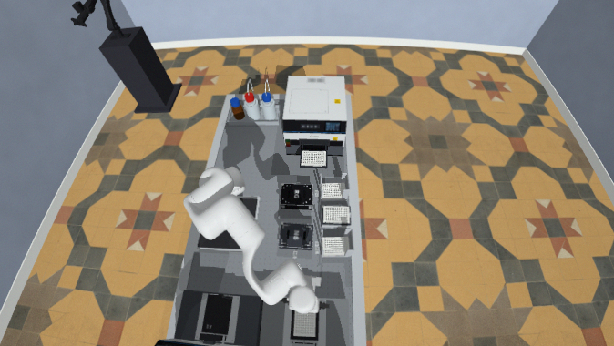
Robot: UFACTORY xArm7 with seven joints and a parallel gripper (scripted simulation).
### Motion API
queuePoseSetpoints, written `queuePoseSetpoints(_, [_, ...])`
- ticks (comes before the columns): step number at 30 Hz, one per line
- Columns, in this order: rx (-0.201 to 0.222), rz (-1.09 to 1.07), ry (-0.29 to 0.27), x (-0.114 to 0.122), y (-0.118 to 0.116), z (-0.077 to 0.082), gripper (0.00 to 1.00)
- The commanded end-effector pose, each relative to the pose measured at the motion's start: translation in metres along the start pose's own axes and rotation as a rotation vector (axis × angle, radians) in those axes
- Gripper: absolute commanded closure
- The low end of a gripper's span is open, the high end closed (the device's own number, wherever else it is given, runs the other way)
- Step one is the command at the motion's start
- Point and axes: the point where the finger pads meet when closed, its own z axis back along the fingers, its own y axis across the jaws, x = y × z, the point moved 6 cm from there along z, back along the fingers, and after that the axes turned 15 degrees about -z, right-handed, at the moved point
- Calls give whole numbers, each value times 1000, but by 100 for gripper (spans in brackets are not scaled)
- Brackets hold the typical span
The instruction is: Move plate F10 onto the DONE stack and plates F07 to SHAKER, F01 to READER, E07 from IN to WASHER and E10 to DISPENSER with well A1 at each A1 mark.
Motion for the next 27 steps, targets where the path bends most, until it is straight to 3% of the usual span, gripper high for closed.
queuePoseSetpoints(1, [2, 92, 2, 17, 6, 2, 0])
queuePoseSetpoints(13, [2, 92, 2, 48, 17, 2, 0])
queuePoseSetpoints(27, [2, 92, 2, 50, 18, 2, 0])
